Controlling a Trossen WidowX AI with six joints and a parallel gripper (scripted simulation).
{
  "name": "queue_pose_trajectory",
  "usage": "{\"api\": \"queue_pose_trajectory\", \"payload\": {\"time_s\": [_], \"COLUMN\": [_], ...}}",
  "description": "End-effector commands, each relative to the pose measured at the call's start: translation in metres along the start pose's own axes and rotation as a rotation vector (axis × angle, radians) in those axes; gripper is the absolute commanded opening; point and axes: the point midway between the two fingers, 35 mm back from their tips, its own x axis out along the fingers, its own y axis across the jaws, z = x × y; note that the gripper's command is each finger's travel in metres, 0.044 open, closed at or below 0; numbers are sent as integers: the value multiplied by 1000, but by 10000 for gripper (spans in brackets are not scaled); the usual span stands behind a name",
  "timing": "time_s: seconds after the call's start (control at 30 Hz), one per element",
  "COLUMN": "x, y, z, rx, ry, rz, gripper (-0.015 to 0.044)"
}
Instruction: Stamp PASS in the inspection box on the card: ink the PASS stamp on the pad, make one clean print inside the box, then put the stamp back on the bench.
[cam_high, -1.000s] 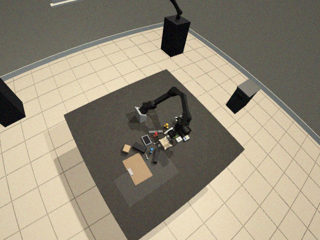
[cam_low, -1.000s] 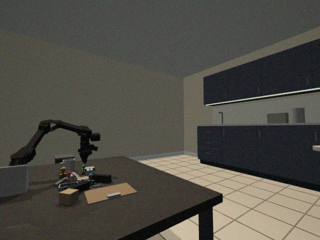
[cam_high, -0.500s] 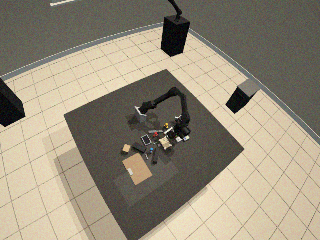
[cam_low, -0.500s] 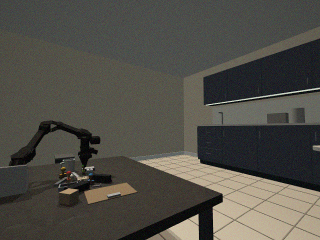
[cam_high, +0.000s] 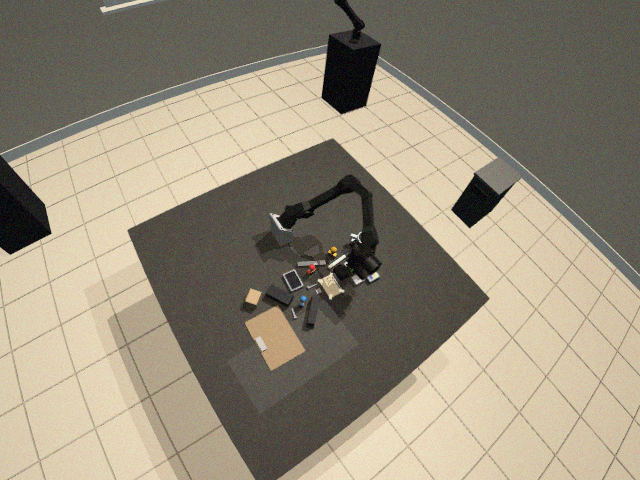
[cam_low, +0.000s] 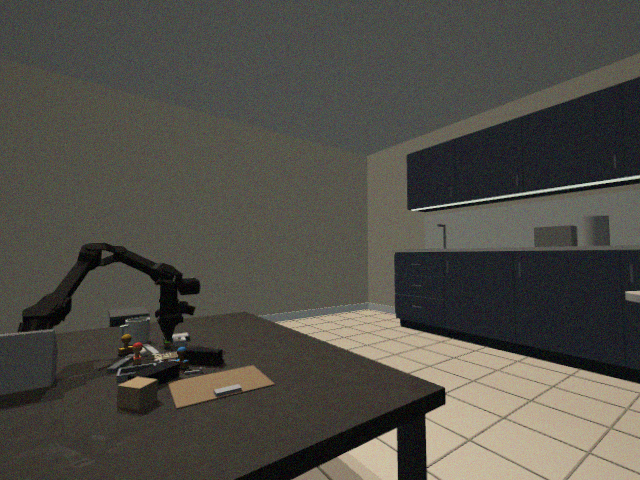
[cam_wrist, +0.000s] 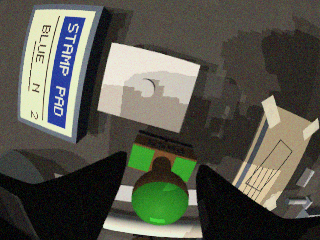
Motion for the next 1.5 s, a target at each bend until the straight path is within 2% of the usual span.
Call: {"api": "queue_pose_trajectory", "payload": {"time_s": [0.0,0.1,0.8,0.9,1.47], "x": [6,6,4,3,-5], "y": [0,0,0,0,0], "z": [-2,-2,-1,-1,0], "rx": [7,7,0,0,0], "ry": [6,6,2,2,2], "rz": [5,5,1,1,-1], "gripper": [213,213,73,0,0]}}
